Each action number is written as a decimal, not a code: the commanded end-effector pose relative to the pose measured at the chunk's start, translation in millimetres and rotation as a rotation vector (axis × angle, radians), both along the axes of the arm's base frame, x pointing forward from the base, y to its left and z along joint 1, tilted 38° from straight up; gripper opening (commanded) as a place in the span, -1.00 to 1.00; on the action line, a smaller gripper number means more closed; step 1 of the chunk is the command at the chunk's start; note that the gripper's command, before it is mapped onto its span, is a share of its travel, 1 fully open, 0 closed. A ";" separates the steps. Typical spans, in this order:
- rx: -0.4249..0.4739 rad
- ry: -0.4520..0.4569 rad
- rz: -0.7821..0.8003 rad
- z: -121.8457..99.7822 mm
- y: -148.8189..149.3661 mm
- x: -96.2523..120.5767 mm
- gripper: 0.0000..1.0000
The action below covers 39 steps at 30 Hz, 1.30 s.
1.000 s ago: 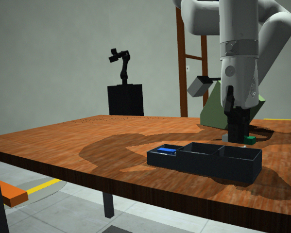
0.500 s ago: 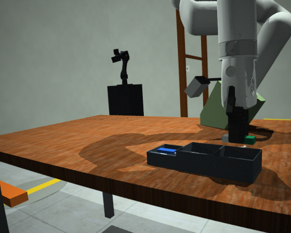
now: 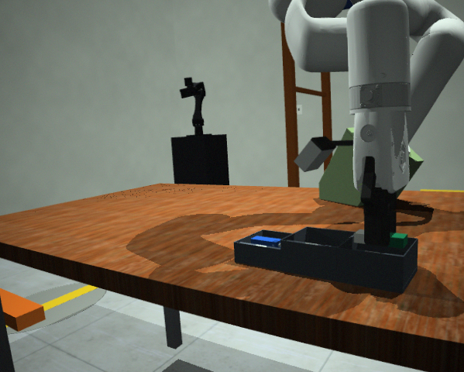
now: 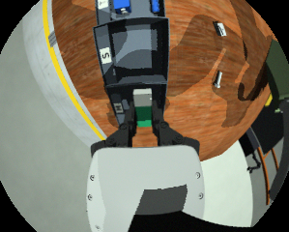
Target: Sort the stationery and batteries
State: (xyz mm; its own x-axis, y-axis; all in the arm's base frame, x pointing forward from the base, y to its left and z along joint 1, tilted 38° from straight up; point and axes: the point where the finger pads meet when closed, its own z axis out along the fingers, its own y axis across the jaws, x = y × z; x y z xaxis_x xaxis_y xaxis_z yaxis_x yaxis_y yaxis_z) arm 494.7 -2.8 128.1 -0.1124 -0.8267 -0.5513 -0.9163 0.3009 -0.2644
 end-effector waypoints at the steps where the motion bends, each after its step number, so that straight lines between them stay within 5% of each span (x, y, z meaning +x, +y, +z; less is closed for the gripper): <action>1: -0.001 -0.003 -0.002 -3.1 1.6 3.1 -1.00; 27: -0.001 -0.003 -0.002 -21.6 12.7 12.2 -1.00; 28: -0.001 -0.003 -0.002 -21.6 12.7 12.2 -0.42; 39: -0.001 -0.003 -0.002 -21.6 12.7 12.2 -0.42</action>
